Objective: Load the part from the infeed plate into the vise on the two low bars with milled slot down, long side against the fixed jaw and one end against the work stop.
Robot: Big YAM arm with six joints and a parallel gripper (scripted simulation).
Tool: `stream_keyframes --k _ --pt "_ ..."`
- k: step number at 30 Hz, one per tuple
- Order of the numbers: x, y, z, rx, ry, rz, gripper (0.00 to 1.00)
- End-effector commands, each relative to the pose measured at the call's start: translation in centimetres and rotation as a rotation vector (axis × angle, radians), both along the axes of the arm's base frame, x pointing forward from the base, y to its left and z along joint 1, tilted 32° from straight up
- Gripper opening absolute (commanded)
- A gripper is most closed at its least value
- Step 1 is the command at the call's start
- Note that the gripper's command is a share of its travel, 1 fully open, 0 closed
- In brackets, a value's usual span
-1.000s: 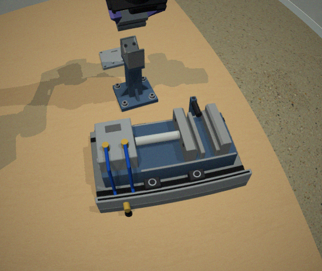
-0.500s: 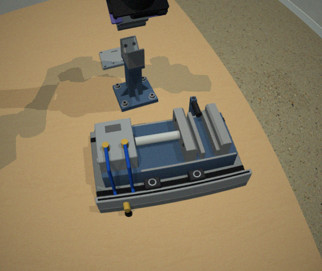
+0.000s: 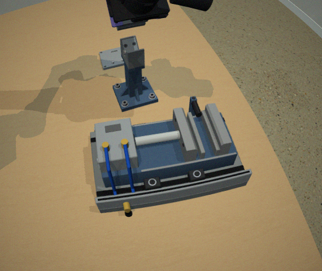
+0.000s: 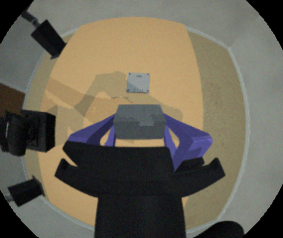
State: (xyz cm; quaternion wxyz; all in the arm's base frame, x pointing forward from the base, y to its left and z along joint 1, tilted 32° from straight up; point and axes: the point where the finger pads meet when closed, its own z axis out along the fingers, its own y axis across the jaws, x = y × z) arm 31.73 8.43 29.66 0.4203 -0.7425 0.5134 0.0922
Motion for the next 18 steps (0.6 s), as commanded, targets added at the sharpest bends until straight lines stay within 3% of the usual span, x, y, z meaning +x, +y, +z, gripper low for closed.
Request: stream_keyframes --k 1,7,9,18 --pt "0.8 -0.6 1.6 0.004 -0.032 0.007 0.0" --pt "0.7 -0.6 2.1 0.011 -0.043 0.013 0.0" --pt "0.3 -0.5 0.5 0.021 -0.005 0.015 0.0" --pt "0.2 -0.5 1.1 0.024 -0.021 0.017 0.0"
